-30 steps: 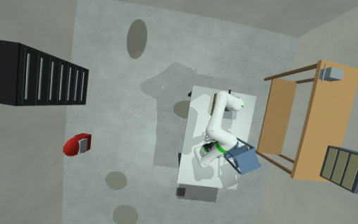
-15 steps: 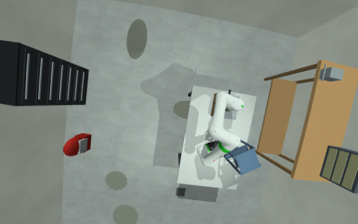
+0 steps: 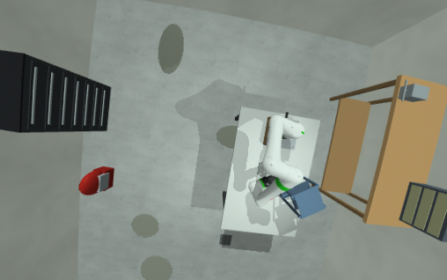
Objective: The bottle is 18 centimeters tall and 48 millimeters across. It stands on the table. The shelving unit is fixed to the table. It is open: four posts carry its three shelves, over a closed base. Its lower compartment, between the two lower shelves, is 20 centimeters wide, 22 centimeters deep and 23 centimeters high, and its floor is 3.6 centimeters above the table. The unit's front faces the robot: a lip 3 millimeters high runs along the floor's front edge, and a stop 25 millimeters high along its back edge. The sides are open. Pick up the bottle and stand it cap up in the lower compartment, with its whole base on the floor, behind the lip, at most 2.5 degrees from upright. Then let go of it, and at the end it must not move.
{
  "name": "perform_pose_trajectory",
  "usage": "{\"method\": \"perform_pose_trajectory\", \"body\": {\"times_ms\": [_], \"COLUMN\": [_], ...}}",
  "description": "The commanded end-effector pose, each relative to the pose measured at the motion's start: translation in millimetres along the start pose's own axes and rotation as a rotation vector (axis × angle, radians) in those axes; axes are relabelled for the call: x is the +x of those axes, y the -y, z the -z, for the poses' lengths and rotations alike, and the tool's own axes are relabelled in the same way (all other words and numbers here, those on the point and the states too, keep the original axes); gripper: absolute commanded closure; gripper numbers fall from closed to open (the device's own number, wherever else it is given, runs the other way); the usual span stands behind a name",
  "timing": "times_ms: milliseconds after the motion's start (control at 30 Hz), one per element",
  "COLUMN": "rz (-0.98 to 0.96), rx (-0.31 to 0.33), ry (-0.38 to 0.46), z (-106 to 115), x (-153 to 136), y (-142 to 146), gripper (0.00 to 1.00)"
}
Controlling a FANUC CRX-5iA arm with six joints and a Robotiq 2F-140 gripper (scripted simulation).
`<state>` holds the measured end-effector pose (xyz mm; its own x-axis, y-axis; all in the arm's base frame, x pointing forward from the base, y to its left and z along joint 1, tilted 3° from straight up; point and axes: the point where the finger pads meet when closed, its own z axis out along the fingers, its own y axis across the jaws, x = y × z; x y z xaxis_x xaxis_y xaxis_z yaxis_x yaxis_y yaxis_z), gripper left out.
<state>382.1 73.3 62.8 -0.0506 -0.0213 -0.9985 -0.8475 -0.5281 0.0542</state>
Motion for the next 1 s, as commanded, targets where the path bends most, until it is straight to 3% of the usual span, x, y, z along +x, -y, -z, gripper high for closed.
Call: {"method": "perform_pose_trajectory", "body": {"times_ms": [0, 767, 967], "rz": [0.000, 0.000, 0.001], "rx": [0.000, 0.001, 0.037], "ry": [0.000, 0.000, 0.000], "z": [-5.4, -14.2, -14.4], "x": [-0.1, -0.1, -0.1], "y": [0.1, 0.1, 0.1], "gripper": [1.00, 1.00, 1.00]}}
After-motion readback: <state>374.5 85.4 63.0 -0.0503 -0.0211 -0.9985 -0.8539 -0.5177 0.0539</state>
